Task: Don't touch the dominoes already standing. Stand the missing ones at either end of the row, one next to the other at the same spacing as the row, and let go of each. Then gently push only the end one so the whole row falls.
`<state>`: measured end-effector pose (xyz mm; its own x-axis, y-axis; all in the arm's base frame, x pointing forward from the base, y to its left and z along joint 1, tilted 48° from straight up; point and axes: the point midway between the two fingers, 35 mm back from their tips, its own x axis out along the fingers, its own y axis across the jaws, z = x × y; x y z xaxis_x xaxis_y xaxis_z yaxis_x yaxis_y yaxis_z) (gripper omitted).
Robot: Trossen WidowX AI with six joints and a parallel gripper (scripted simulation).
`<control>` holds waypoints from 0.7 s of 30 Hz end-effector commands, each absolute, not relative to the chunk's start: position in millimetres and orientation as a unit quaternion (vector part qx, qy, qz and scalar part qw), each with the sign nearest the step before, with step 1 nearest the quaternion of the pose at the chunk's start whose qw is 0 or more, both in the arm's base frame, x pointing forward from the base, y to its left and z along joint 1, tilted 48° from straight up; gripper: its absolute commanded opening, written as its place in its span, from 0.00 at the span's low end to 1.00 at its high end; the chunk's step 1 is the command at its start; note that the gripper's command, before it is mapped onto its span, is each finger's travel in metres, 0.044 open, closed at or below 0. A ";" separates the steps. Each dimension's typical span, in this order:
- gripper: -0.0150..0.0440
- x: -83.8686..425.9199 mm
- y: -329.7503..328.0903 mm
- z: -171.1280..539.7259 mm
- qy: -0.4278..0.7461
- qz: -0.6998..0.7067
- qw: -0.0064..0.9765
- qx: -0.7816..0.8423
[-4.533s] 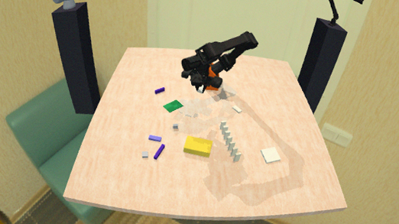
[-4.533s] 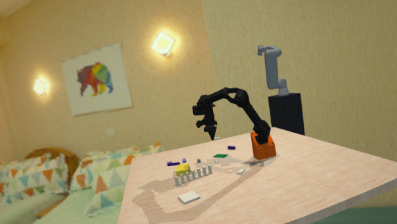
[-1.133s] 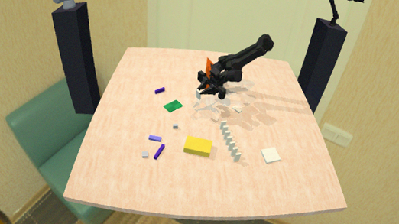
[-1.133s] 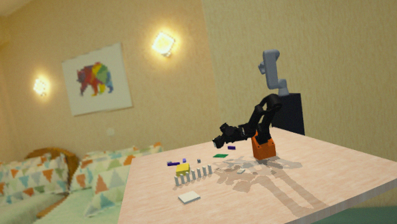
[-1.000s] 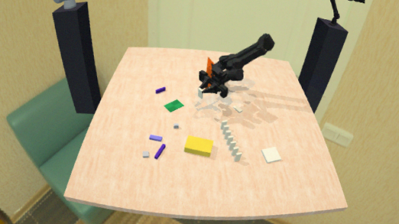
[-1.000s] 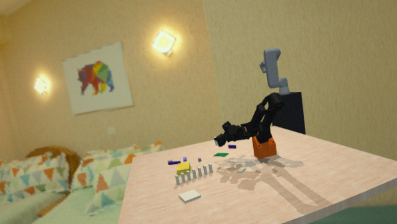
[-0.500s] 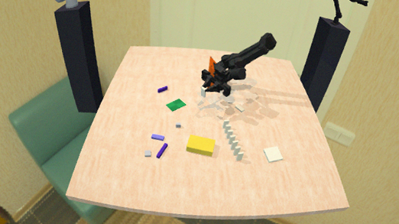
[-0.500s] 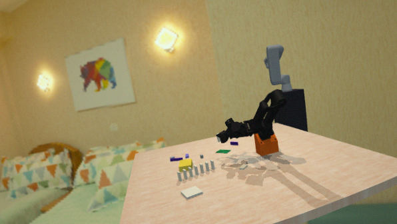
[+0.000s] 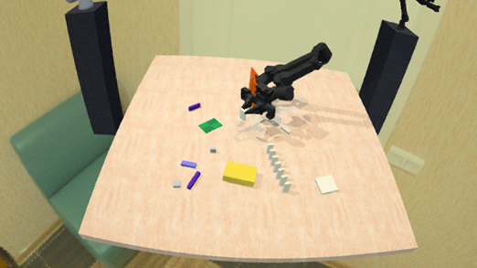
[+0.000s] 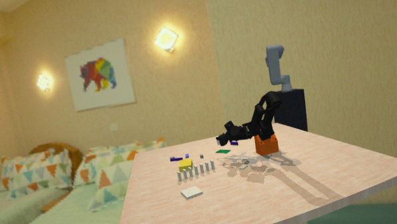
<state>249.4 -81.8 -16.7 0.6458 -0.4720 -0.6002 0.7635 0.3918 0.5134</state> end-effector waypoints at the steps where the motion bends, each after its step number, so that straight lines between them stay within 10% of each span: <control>1: 0.44 252.7 -74.9 -23.1 0.184 -0.380 0.813 0.401; 21: 0.44 258.2 -42.2 -55.3 0.187 -0.382 0.812 0.399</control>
